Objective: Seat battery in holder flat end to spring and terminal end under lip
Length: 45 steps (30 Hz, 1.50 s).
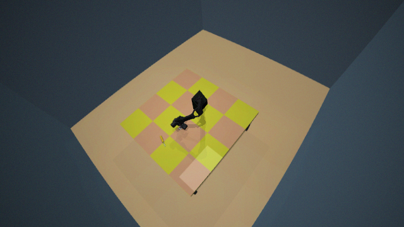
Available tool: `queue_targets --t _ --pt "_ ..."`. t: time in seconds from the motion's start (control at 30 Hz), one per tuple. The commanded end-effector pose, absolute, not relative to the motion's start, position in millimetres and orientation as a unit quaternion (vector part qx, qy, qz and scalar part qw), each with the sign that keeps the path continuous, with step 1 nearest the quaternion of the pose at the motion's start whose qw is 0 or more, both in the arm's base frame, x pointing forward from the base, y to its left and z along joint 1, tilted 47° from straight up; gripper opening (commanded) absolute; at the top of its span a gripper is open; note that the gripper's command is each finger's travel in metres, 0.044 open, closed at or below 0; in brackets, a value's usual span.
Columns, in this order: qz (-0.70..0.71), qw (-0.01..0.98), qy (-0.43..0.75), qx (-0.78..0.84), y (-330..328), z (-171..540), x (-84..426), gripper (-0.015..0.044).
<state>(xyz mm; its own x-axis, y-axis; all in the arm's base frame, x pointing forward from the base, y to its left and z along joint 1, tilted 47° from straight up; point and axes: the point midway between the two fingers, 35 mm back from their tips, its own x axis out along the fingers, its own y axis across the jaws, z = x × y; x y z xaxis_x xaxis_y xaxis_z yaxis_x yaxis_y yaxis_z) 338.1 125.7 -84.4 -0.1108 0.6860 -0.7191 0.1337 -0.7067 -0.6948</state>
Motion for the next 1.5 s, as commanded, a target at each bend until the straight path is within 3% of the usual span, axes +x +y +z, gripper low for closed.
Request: queue_targets --t 0.0,1.47 --pt "0.665 0.209 -0.324 -0.64 128 -84 338 0.0068" --pt "0.65 0.214 -0.315 -0.658 125 -82 323 0.0068"
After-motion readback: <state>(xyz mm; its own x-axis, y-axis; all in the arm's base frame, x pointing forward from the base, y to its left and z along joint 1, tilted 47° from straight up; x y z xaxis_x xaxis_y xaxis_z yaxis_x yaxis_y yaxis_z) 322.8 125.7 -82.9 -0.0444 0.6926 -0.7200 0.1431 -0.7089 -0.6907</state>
